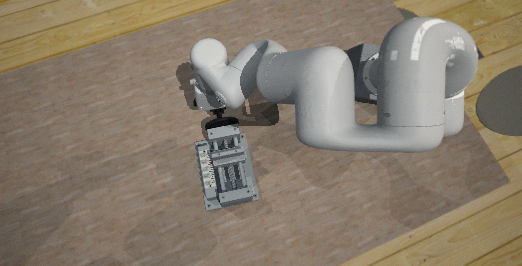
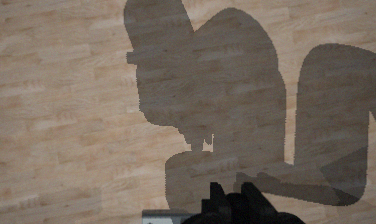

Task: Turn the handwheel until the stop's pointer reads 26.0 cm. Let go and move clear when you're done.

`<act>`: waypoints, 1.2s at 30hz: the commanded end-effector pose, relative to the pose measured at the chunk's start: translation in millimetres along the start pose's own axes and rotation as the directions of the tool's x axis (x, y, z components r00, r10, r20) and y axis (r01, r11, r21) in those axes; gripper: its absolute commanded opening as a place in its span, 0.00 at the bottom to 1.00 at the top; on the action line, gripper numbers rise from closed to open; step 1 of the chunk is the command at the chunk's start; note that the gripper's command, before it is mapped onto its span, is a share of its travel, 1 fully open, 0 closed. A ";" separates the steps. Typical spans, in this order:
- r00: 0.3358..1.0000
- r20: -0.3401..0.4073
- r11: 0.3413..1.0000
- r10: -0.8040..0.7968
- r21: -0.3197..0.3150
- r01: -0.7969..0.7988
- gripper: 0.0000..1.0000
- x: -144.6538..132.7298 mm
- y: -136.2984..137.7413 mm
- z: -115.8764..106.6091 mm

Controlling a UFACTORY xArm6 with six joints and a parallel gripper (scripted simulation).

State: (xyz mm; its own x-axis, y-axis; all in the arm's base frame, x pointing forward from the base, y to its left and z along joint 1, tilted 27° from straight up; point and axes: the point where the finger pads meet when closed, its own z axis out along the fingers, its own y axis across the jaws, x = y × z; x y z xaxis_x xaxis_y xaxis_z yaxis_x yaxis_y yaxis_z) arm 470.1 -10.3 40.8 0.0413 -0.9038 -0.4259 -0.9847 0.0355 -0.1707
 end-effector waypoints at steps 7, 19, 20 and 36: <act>1.000 0.000 1.000 0.000 -0.001 0.000 0.06 0.0 -18.9 7.3; 1.000 0.000 1.000 0.000 -0.001 0.000 0.06 0.0 -30.7 29.0; 1.000 0.000 1.000 0.000 -0.001 0.000 0.06 0.0 -30.9 31.9; 1.000 0.000 1.000 0.000 -0.001 0.000 0.06 0.0 -15.8 61.4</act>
State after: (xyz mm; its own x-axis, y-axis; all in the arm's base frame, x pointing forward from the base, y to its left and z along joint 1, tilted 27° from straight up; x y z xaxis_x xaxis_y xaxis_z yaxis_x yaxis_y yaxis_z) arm 497.0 14.6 -9.6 0.0401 -0.9033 -0.4270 -0.9863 0.0326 -0.1615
